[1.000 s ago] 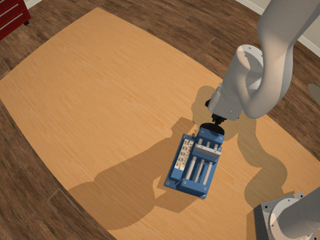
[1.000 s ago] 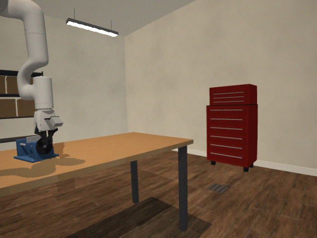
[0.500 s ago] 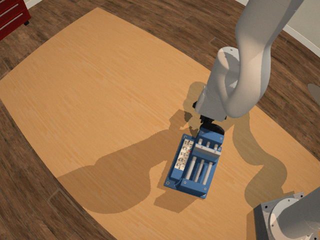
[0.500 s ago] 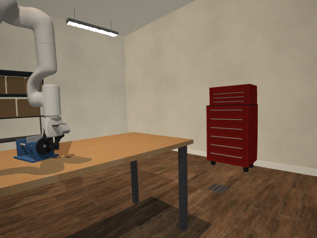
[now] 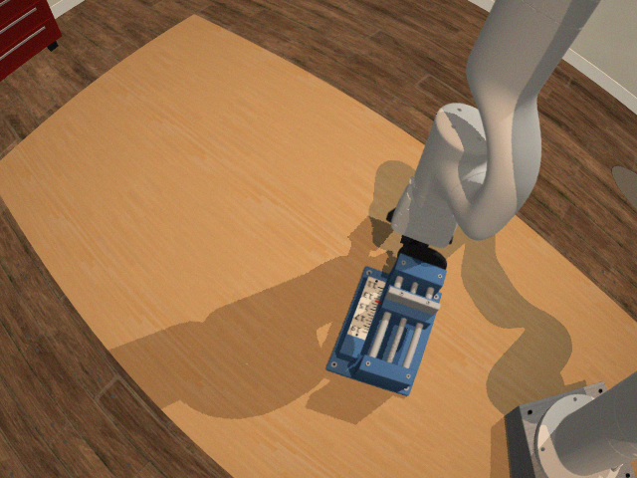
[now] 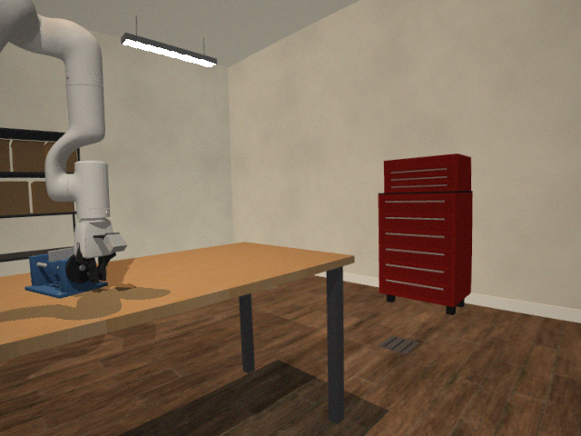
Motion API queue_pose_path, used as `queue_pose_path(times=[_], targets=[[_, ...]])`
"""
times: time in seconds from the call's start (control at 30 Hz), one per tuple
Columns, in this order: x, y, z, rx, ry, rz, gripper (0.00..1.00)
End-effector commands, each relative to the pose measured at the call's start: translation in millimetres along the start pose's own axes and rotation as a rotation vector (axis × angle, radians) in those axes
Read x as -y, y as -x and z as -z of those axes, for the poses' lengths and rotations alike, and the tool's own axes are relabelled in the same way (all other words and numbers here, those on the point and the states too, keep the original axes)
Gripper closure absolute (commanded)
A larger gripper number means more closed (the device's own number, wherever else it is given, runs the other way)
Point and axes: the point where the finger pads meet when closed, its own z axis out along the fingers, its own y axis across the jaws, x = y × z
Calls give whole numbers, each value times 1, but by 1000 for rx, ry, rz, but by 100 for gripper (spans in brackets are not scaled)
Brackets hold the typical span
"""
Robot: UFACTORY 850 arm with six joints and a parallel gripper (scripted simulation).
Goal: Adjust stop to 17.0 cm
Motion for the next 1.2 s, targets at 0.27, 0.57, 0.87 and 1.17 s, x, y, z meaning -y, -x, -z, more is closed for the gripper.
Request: queue_pose_path(times=[0.27,0.57,0.87,1.17], targets=[[-9,-1,-6,-9,-5,-1,94],[-19,-1,-9,-9,-5,-1,94],[-29,0,-8,-9,-5,-1,94],[-49,0,6,-9,-5,-1,94]])
